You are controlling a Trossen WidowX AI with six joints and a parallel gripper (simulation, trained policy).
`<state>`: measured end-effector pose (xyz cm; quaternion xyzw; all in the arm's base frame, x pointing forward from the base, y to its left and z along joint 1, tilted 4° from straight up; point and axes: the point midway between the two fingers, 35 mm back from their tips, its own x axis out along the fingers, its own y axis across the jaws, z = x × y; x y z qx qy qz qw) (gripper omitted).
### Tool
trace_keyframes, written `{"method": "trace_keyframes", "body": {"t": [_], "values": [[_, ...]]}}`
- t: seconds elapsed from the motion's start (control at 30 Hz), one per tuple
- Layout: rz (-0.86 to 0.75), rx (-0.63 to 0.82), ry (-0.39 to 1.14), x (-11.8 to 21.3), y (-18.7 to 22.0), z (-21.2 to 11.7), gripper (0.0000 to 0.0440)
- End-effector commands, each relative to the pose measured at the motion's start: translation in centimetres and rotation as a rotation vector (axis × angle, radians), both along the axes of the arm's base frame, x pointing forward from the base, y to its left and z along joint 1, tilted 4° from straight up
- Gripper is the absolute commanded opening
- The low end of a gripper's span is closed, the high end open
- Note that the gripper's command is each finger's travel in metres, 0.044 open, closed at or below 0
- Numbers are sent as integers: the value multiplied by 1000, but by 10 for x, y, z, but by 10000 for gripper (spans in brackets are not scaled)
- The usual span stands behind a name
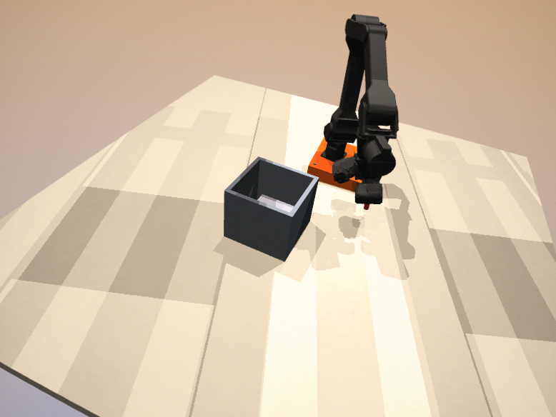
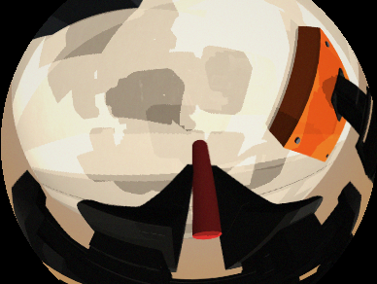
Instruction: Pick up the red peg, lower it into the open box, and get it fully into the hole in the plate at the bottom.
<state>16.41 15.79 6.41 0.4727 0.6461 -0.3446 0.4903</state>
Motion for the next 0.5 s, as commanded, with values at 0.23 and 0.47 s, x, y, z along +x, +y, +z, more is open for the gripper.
{"method": "trace_keyframes", "body": {"t": [0.23, 0.47], "values": [[18, 97, -123, 17, 6, 50, 0], [37, 108, -219, 26, -4, 84, 0]]}}
